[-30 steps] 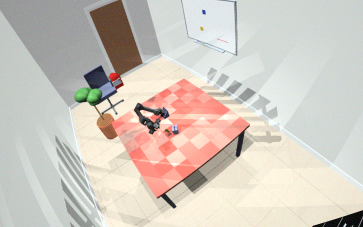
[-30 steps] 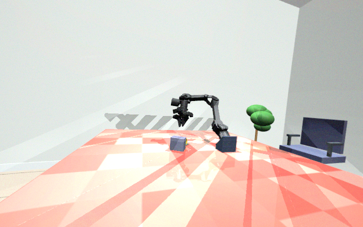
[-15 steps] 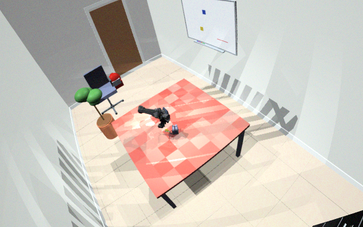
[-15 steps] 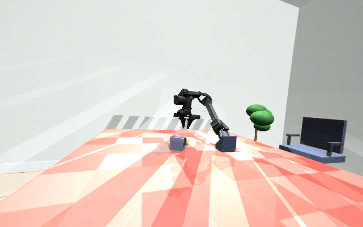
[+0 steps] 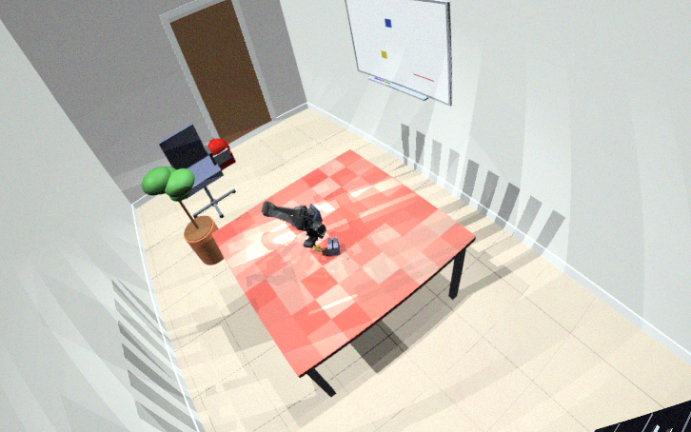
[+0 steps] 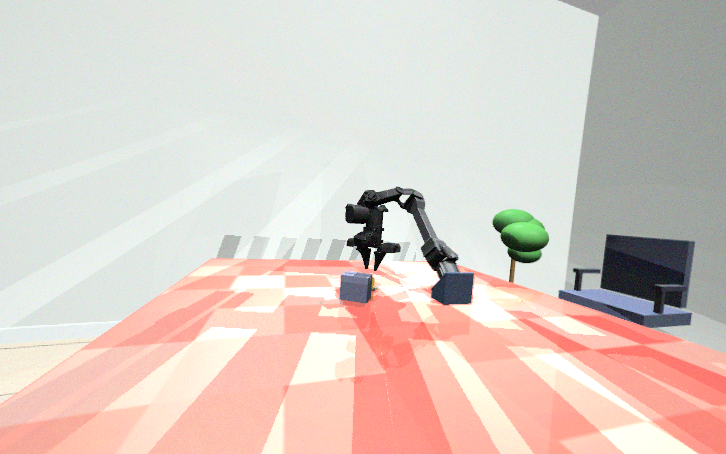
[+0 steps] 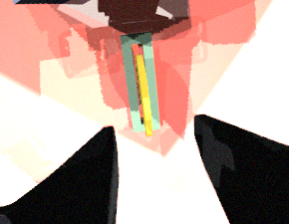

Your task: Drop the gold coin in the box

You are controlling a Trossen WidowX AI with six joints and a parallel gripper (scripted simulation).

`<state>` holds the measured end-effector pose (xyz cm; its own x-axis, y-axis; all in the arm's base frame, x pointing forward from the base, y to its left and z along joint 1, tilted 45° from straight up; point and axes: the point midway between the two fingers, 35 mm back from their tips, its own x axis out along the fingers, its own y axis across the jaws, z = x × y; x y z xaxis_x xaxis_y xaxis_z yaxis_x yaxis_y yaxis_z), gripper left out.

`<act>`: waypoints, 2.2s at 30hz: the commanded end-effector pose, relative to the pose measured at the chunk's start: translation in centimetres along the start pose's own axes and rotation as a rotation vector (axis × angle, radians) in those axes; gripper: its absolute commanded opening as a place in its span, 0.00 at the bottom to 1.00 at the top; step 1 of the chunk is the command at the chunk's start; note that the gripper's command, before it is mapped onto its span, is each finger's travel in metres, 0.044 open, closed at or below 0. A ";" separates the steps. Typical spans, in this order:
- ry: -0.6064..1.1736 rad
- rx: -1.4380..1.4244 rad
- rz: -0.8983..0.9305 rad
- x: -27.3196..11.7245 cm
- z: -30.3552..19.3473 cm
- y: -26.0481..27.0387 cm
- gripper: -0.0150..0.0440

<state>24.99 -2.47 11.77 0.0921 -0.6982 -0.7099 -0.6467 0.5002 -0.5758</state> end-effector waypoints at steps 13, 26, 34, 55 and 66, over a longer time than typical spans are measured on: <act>0.002 -0.005 -0.004 2.6 0.0 0.0 0.53; 0.002 -0.004 -0.005 4.7 -0.1 0.0 0.53; 0.004 -0.004 -0.007 5.9 -0.2 0.0 0.53; 0.004 -0.004 -0.007 6.0 -0.2 0.0 0.25; -0.002 -0.005 -0.001 3.4 0.2 0.0 0.25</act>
<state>25.24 -5.52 8.63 0.0889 -0.7036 -0.7050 -0.6539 0.4927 -0.5742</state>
